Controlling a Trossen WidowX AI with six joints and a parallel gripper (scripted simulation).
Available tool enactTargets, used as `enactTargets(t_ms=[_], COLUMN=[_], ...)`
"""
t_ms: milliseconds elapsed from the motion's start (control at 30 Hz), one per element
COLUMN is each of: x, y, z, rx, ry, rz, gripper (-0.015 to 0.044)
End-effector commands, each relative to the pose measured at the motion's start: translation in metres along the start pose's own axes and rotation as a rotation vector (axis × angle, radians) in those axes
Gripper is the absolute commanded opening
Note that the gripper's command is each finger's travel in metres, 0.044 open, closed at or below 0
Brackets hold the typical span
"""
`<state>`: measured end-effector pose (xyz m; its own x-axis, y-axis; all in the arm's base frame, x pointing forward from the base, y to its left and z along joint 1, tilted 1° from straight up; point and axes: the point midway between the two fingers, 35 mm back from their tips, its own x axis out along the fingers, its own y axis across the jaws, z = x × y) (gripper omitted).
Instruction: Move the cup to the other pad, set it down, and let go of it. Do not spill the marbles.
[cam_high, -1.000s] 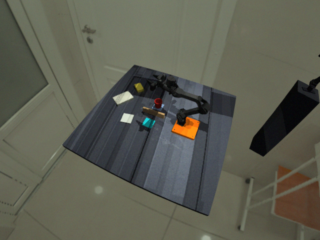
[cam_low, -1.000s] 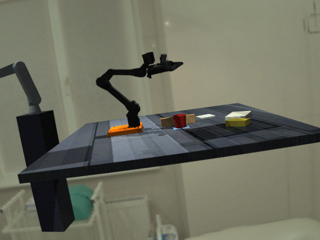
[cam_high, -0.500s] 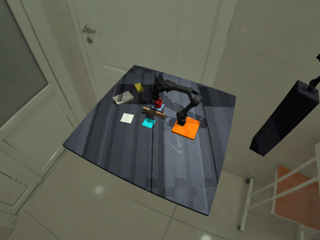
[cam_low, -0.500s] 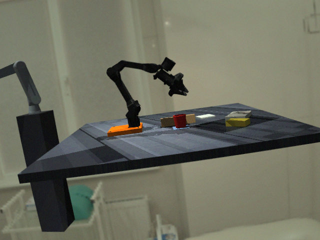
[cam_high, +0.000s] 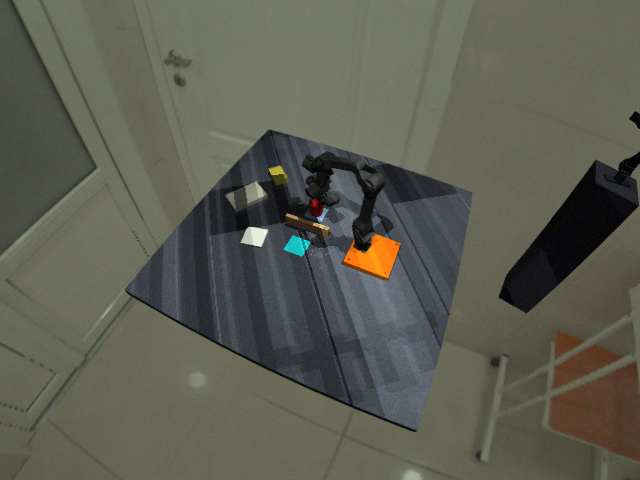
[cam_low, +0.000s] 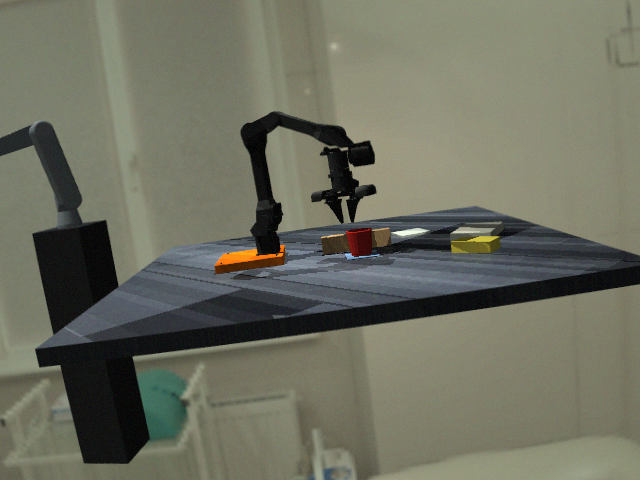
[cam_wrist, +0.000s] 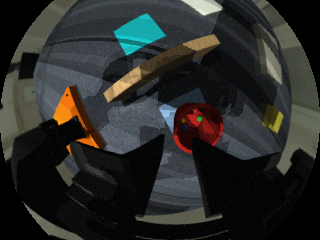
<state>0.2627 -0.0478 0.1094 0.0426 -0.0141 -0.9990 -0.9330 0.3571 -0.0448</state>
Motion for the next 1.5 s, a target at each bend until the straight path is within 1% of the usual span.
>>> enactTargets(t_ms=[0,200,1467], x=[-0.002,0.002,0.061], y=[0.000,-0.001,0.001], z=[0.000,0.001,0.001], rx=[-0.035,-0.035,-0.035], ry=[-0.003,-0.003,-0.003], rz=[0.030,0.030,0.030], gripper=[0.0148,0.0148,0.0148])
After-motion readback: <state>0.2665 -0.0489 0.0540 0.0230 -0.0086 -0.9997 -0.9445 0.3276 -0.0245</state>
